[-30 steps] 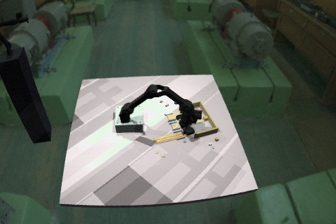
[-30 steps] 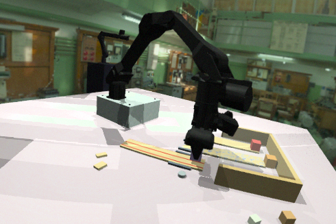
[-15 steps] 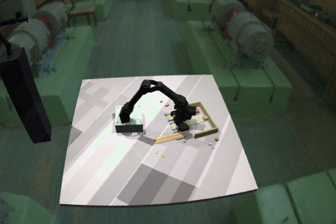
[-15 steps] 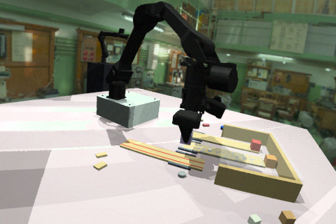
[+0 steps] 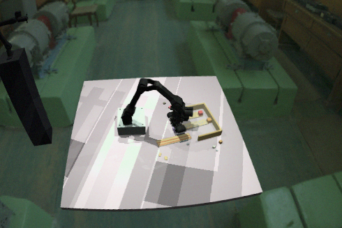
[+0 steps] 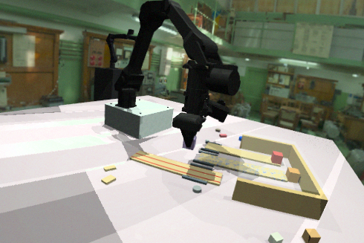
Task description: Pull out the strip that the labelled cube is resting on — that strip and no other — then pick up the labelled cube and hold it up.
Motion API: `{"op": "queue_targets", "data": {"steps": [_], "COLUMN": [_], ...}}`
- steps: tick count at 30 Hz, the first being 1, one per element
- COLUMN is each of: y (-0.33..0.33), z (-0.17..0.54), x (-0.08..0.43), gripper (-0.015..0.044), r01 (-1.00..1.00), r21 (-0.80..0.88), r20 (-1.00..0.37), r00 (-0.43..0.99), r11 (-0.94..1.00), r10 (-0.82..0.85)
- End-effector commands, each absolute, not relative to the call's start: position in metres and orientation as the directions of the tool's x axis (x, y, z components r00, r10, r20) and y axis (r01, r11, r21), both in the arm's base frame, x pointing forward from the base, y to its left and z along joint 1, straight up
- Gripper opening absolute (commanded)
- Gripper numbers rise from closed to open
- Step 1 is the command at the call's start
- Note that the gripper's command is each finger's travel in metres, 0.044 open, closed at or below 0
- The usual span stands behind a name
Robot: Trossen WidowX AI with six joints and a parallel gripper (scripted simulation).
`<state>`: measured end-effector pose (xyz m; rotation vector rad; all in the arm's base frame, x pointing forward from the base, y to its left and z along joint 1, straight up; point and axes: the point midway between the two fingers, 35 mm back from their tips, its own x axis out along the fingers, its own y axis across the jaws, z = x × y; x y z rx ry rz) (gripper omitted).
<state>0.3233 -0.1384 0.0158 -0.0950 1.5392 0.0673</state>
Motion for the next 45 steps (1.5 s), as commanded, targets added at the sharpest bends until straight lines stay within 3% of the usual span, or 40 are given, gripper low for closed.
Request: {"op": "queue_targets", "data": {"steps": [1, 10, 20, 45], "y": [-0.132, -0.120, -0.119, -0.119], "z": [0.014, 0.010, 0.046, 0.046], "x": [0.308, 0.280, 0.279, 0.279], "gripper": [0.0000, 0.0000, 0.0000, 0.0000], "r01": [-0.100, -0.100, -0.100, -0.100], "r21": [-0.018, -0.017, -0.017, -0.017], "r20": [-1.000, -1.000, -1.000, -1.000], "r00": [0.024, 0.022, 0.022, 0.022], "r11": [0.995, 0.995, 0.995, 0.995], "r10": [-0.016, -0.015, -0.015, -0.015]}}
